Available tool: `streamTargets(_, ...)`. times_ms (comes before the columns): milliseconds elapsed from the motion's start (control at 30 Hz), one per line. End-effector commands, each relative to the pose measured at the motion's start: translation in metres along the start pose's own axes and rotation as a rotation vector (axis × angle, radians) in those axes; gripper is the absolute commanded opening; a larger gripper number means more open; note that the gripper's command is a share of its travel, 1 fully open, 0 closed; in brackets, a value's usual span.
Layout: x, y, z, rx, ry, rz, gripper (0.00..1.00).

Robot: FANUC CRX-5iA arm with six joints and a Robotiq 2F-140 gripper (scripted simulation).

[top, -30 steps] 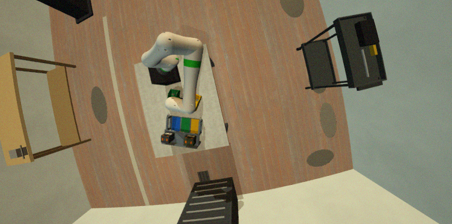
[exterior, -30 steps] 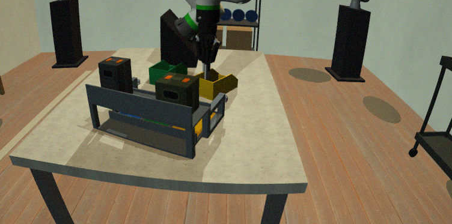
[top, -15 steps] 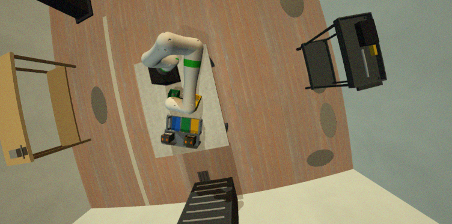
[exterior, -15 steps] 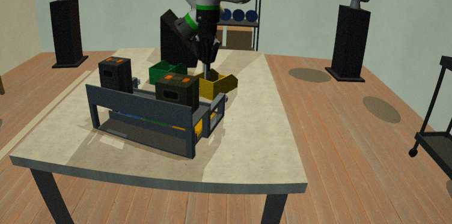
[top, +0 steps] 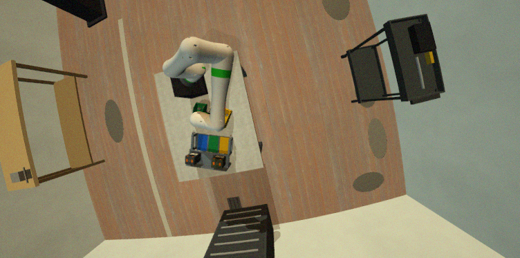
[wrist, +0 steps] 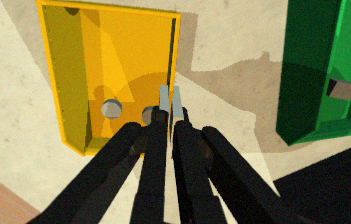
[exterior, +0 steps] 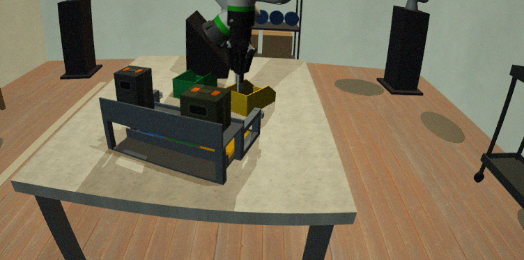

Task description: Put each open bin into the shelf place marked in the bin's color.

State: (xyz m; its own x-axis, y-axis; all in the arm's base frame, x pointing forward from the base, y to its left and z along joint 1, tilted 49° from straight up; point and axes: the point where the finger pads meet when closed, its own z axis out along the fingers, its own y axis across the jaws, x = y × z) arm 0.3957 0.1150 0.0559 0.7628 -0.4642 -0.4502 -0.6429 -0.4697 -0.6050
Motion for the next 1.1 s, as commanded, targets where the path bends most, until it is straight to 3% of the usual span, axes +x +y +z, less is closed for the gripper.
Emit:
streamTargets(0,0.0001,0.0,-0.0001,0.0,0.0,0.0,0.0)
streamTargets(1067,0.0001,0.0,-0.0028,0.0,0.0,0.0,0.0)
